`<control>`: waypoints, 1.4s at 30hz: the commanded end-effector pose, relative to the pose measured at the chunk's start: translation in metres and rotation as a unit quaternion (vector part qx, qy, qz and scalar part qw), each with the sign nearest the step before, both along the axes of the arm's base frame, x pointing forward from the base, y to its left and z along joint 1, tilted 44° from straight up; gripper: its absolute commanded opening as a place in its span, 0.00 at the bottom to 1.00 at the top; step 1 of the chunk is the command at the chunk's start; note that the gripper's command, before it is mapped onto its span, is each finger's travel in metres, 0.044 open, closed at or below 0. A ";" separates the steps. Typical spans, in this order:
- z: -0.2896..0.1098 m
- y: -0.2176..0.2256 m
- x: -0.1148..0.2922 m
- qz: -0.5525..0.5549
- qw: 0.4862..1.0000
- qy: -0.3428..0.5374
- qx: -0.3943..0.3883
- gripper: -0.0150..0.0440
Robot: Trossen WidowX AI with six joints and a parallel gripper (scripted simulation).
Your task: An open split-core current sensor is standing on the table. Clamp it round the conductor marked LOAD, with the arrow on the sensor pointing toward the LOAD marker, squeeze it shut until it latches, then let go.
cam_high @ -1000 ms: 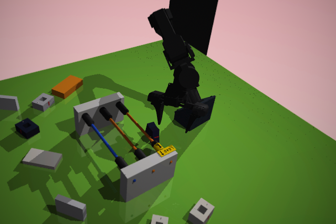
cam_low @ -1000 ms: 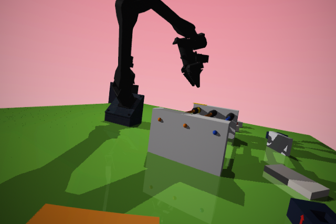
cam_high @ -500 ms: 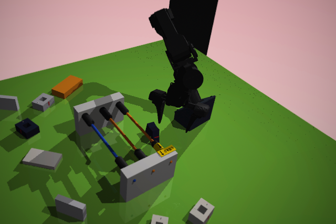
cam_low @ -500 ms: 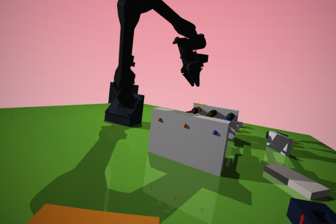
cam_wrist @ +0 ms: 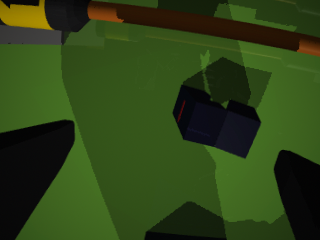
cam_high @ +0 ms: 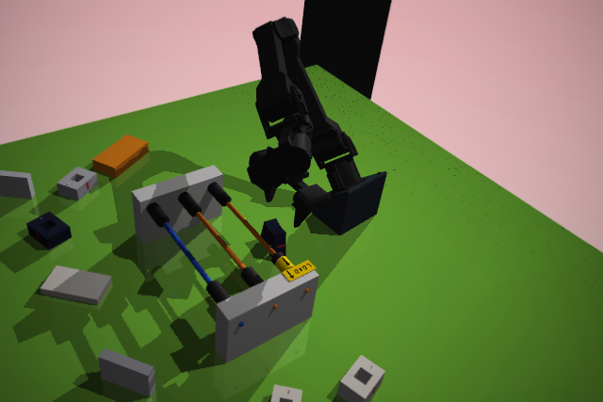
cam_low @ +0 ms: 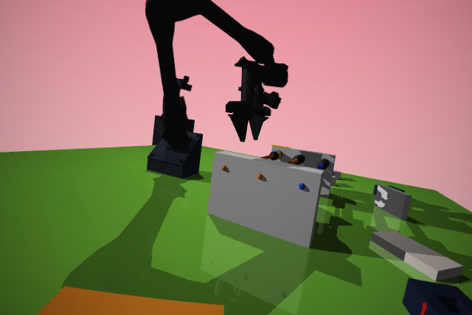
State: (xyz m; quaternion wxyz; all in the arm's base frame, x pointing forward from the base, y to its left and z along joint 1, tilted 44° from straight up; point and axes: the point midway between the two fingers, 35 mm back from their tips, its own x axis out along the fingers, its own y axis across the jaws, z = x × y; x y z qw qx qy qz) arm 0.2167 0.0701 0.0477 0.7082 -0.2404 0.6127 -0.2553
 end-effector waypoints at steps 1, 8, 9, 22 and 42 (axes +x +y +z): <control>0.008 -0.031 -0.020 -0.090 0.996 -0.022 -0.009 1.00; 0.007 -0.033 -0.019 -0.090 0.996 -0.022 -0.008 1.00; 0.006 -0.033 -0.019 -0.090 0.996 -0.022 -0.008 1.00; -0.010 -0.047 -0.017 -0.089 0.996 -0.022 -0.008 1.00; -0.033 -0.070 -0.017 -0.090 0.996 -0.022 -0.009 1.00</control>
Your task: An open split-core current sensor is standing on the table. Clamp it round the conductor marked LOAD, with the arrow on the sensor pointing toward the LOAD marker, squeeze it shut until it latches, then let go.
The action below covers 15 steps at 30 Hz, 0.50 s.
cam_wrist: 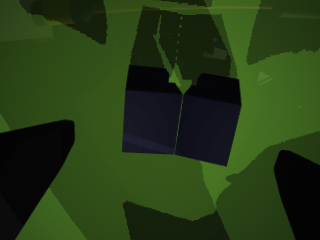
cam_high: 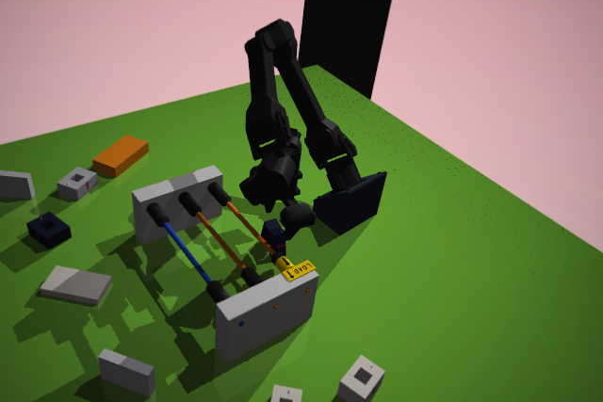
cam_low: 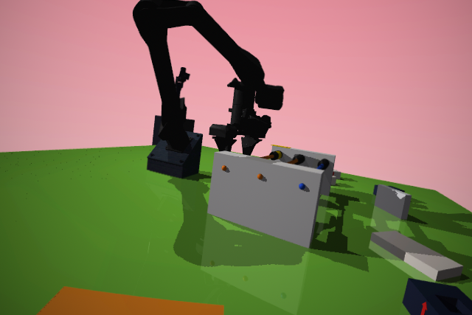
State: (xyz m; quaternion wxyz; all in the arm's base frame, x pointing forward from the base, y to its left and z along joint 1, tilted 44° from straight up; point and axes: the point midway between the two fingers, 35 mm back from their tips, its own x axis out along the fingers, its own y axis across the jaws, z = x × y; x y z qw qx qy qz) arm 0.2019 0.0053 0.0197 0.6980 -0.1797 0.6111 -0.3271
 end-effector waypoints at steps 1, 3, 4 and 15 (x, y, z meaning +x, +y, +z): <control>-0.006 -0.007 -0.003 0.000 1.000 0.006 -0.005 1.00; -0.007 -0.008 -0.003 0.000 1.000 0.006 -0.005 1.00; -0.007 -0.008 -0.003 0.000 1.000 0.006 -0.005 1.00; -0.004 -0.005 -0.001 -0.001 1.000 0.001 -0.001 0.62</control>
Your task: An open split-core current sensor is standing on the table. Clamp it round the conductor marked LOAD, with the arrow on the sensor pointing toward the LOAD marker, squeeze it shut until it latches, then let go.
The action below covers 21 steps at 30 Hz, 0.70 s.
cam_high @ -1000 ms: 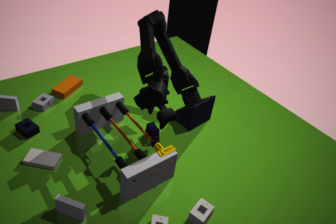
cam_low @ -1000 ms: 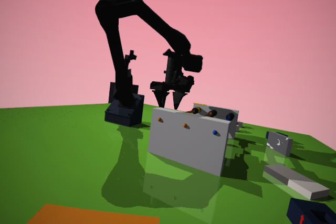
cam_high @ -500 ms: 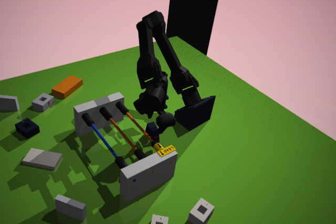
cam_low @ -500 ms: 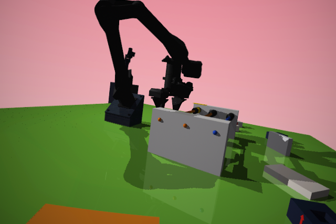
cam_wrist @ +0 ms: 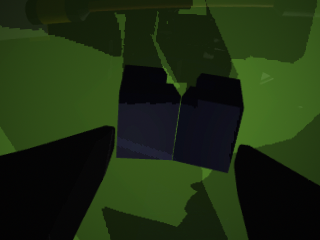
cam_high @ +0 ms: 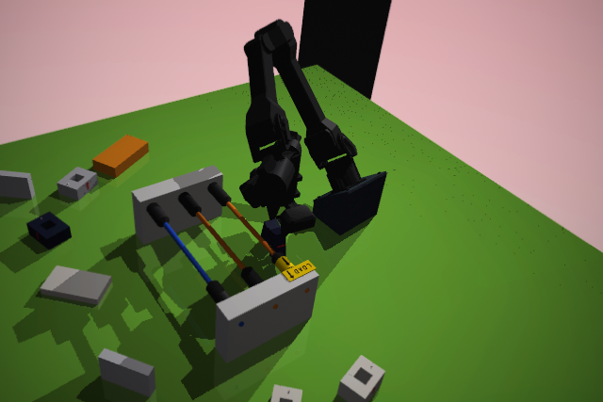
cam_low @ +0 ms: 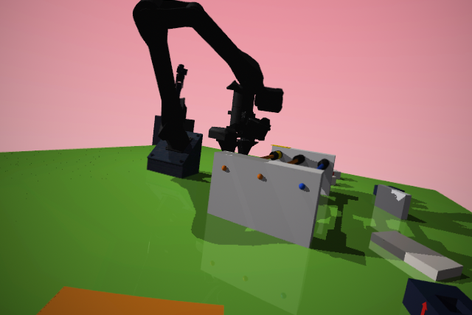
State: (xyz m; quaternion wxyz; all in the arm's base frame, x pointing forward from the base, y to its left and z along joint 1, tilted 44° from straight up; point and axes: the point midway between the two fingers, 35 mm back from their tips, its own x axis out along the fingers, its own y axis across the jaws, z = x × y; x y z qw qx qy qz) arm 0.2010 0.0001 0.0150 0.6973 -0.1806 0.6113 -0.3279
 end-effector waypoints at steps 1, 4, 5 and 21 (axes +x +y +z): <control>0.000 0.000 0.000 0.000 1.000 0.000 0.000 0.61; 0.000 0.000 0.000 0.000 1.000 0.000 0.000 0.58; 0.000 0.000 0.000 0.000 1.000 0.000 0.000 0.56; 0.034 0.038 0.005 0.001 1.000 0.003 0.004 0.25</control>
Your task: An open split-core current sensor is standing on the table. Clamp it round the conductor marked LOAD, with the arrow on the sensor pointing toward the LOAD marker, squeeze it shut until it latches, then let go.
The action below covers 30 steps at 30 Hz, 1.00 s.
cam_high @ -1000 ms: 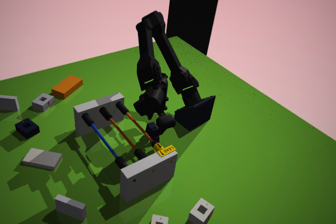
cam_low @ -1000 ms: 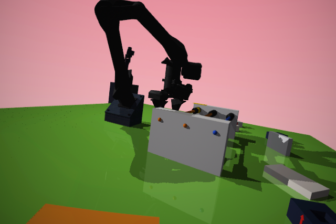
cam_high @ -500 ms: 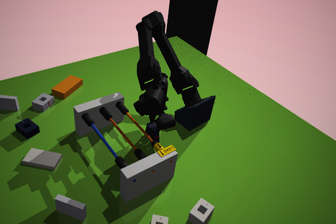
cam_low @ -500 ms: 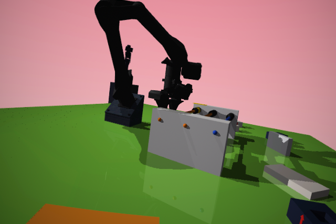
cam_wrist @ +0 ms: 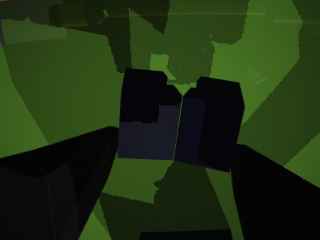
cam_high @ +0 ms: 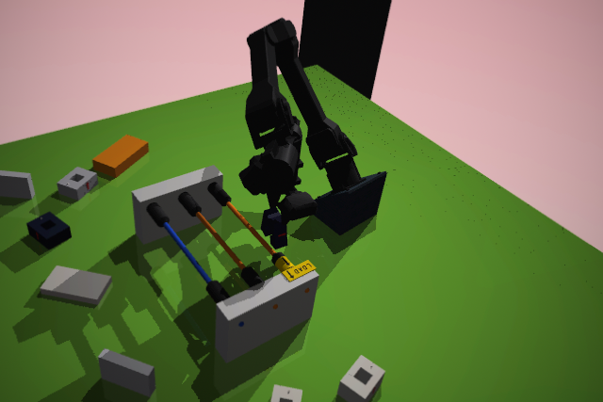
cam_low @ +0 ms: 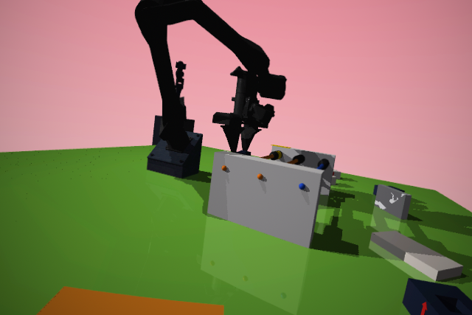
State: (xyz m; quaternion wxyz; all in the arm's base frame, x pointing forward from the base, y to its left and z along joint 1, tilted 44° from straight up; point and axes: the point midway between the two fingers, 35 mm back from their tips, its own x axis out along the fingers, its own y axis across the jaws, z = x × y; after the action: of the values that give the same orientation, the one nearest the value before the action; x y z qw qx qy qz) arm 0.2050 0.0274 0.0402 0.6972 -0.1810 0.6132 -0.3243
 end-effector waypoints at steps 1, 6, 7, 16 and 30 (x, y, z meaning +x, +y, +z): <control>0.013 0.014 0.001 -0.001 1.000 0.001 0.001 0.25; 0.032 0.031 -0.002 -0.001 1.000 0.003 0.000 0.25; 0.036 0.035 -0.003 -0.001 1.000 0.003 0.000 0.25; 0.062 0.055 -0.009 -0.004 1.000 0.002 -0.005 0.25; 0.062 0.054 0.015 -0.181 0.970 -0.161 0.005 0.25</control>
State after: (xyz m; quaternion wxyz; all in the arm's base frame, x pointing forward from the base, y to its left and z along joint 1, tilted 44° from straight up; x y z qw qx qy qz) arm 0.2129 0.0814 0.1036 0.7165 -0.0467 0.5427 -0.4358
